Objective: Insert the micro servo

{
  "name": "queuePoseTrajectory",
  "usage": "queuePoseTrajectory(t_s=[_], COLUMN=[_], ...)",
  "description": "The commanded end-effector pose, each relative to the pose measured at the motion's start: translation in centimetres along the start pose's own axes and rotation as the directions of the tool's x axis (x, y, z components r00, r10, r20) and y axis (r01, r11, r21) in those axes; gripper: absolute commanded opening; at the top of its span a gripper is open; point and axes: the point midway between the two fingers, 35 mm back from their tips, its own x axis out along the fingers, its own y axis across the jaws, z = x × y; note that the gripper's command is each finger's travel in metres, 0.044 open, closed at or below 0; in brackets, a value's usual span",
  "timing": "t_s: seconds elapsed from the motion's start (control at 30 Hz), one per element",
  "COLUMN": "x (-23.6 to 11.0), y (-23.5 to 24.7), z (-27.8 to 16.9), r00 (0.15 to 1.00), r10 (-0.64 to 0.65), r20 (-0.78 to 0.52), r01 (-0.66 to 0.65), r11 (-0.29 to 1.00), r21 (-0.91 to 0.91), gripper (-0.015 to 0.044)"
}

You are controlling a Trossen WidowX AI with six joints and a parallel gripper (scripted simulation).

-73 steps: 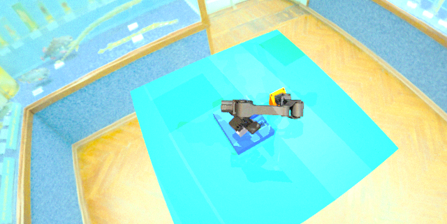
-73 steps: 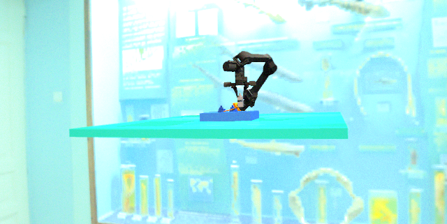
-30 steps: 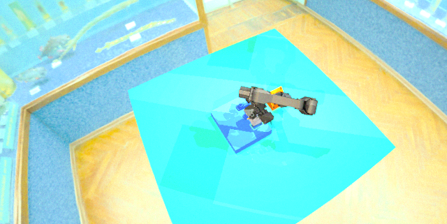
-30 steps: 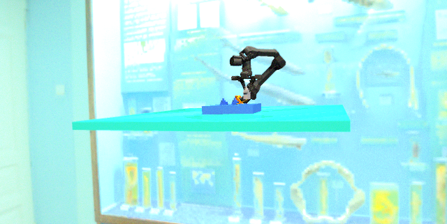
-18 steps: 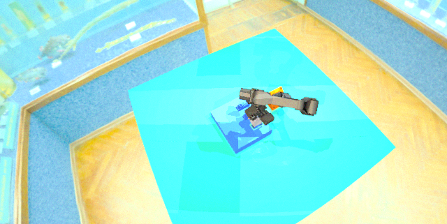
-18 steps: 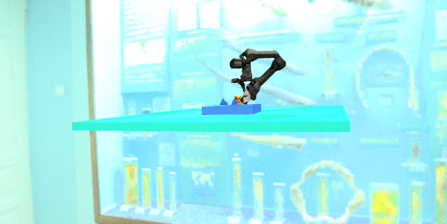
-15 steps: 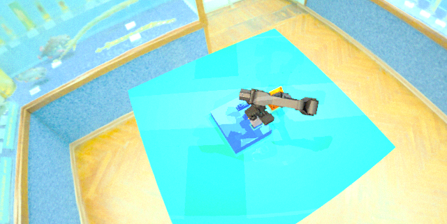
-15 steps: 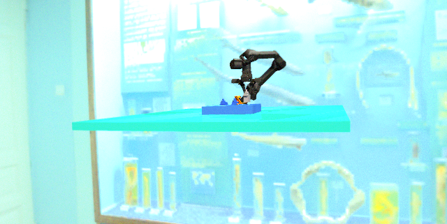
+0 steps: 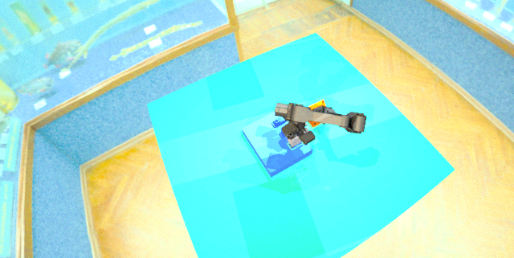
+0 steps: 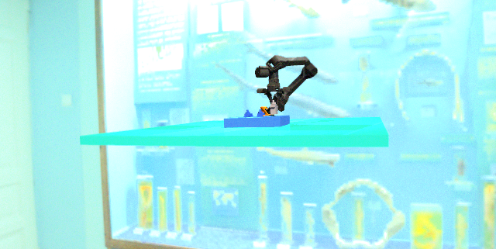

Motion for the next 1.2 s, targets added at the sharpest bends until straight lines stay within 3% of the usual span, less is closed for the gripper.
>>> queuePoseTrajectory(t_s=[0.0, 1.17], x=[0.0, 2.7], y=[0.0, 0.1], z=[0.1, 0.2], r00=[1.000, 1.000], r10=[0.001, 0.002], r20=[0.005, 0.006], r01=[-0.001, -0.002], r11=[1.000, 1.000], r21=[0.003, 0.003], gripper=[0.0000, 0.0000])
